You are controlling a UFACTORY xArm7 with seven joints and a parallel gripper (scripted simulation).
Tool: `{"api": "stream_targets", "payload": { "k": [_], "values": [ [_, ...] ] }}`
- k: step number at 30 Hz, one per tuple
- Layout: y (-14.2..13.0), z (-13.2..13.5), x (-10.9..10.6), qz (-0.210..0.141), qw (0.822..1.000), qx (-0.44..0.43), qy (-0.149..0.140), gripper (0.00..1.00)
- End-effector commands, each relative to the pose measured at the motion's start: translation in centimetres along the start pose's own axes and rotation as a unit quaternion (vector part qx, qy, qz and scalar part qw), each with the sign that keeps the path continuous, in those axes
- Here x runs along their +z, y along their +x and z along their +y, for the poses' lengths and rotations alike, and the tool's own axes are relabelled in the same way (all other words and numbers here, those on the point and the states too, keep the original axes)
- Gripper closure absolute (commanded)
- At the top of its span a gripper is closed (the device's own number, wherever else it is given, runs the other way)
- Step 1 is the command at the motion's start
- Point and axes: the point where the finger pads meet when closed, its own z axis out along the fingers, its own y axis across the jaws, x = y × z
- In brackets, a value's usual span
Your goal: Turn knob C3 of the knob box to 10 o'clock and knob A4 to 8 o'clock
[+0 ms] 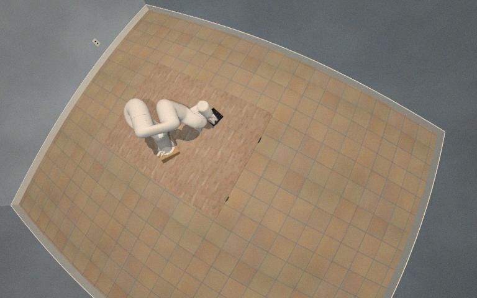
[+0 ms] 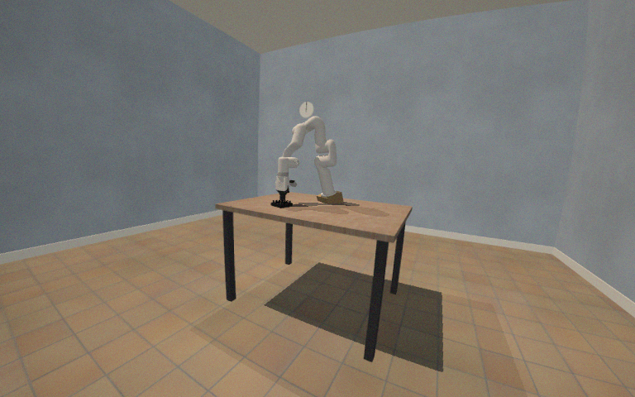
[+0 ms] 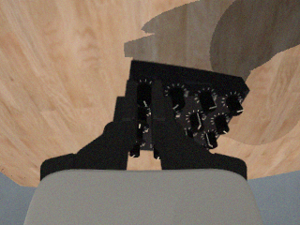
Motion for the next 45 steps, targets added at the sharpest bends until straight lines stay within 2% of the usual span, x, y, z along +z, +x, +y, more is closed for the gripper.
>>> {"api": "stream_targets", "payload": {
  "k": [1, 13, 14, 36, 45],
  "values": [
    [-0.1, -0.1, -0.1, -0.001, 1.000, -0.020, -0.002, 0.92],
    [-0.1, -0.1, -0.1, -0.001, 1.000, -0.020, -0.002, 0.92],
    [-0.1, -0.1, -0.1, -0.001, 1.000, -0.020, -0.002, 0.81],
    [-0.1, -0.1, -0.1, -0.001, 1.000, -0.020, -0.002, 0.81],
    [-0.1, -0.1, -1.3, -0.001, 1.000, -0.020, -0.002, 0.81]
  ]
}}
